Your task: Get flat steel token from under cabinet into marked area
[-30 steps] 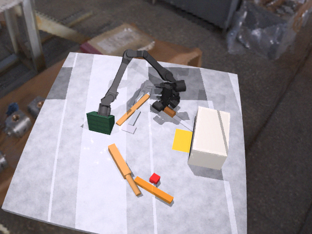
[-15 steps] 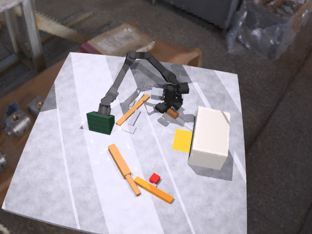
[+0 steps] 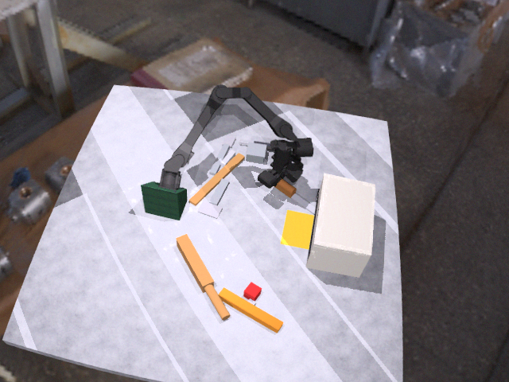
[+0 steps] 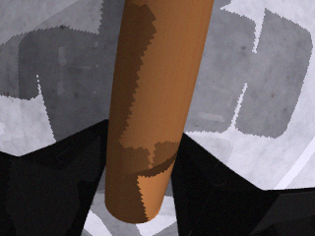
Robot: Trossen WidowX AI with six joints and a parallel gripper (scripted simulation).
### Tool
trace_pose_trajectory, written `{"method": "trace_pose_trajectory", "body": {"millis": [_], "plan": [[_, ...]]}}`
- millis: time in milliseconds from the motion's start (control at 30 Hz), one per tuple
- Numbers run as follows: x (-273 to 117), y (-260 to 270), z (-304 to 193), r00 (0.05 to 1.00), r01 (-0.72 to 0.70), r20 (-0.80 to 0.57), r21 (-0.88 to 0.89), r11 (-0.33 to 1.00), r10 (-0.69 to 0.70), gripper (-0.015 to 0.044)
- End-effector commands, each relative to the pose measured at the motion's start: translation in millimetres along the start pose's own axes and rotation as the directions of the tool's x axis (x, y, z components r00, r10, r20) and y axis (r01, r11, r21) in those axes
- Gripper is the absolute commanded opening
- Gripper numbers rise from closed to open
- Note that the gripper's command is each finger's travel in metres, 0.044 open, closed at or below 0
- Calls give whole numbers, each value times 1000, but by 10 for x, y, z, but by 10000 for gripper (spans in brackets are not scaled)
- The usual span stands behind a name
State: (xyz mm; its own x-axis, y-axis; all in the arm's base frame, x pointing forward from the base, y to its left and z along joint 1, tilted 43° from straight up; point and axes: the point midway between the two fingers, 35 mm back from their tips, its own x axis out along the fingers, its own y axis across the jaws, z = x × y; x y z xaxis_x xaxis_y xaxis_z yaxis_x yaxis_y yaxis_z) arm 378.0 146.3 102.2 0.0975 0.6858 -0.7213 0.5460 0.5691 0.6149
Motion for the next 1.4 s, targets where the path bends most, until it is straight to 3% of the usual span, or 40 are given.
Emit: {"method": "trace_pose_trajectory", "body": {"millis": [0,1367], "plan": [[-1,1,88,1000,-2,4,-4,1000,2,0],[15,-270,96,1000,0,4,-3,1000,0,0]]}}
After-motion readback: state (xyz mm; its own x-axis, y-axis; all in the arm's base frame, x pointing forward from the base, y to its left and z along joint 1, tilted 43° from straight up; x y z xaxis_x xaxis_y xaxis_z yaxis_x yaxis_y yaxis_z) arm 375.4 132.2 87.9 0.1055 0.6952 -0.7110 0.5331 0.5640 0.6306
